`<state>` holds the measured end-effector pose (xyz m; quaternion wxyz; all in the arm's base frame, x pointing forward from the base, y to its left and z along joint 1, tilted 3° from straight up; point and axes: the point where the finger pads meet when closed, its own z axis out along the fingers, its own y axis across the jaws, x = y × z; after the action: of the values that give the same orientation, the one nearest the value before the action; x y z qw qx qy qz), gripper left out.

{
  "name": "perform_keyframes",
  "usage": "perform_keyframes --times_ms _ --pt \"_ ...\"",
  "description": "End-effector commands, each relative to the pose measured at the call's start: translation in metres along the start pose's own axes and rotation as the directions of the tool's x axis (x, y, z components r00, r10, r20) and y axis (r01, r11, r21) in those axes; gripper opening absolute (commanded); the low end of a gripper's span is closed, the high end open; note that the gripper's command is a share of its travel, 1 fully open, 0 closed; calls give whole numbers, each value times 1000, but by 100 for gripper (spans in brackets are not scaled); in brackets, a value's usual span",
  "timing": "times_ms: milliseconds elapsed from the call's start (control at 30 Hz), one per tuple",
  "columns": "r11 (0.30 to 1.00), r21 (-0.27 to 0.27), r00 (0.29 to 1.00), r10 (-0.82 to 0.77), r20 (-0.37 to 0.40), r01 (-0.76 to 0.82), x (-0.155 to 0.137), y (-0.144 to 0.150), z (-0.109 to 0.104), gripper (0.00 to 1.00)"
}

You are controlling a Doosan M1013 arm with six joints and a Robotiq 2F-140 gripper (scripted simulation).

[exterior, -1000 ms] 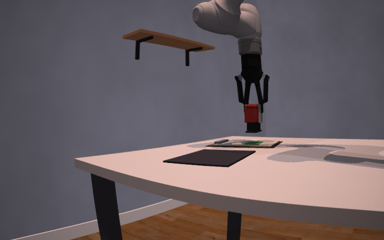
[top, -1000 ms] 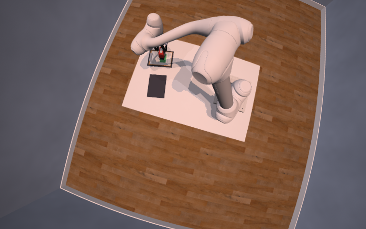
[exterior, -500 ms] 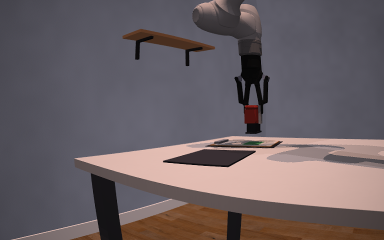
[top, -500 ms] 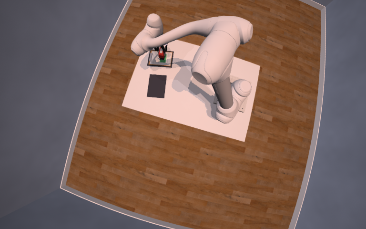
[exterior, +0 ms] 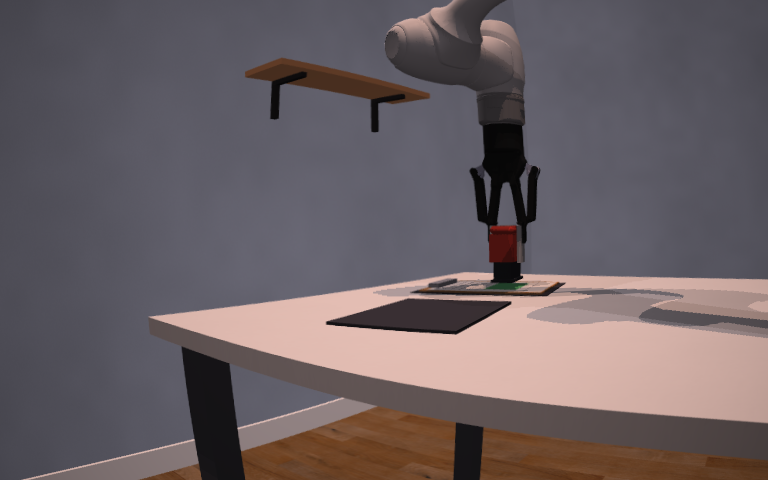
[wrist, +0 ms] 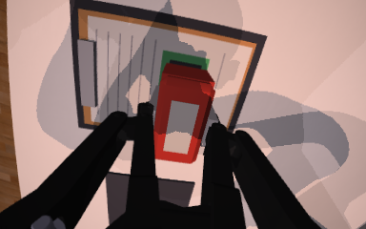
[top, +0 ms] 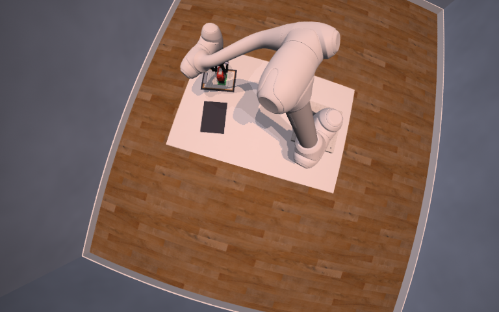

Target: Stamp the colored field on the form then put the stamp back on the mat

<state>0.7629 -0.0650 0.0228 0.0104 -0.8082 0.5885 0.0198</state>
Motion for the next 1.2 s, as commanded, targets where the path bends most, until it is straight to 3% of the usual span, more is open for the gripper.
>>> perform_keyframes --times_ms 0,600,1167 --pt "1000 0 1000 0 0 0 0 0 5 16" --pt "1000 0 1000 0 0 0 0 0 10 16" --pt "1000 0 1000 0 0 0 0 0 33 16"
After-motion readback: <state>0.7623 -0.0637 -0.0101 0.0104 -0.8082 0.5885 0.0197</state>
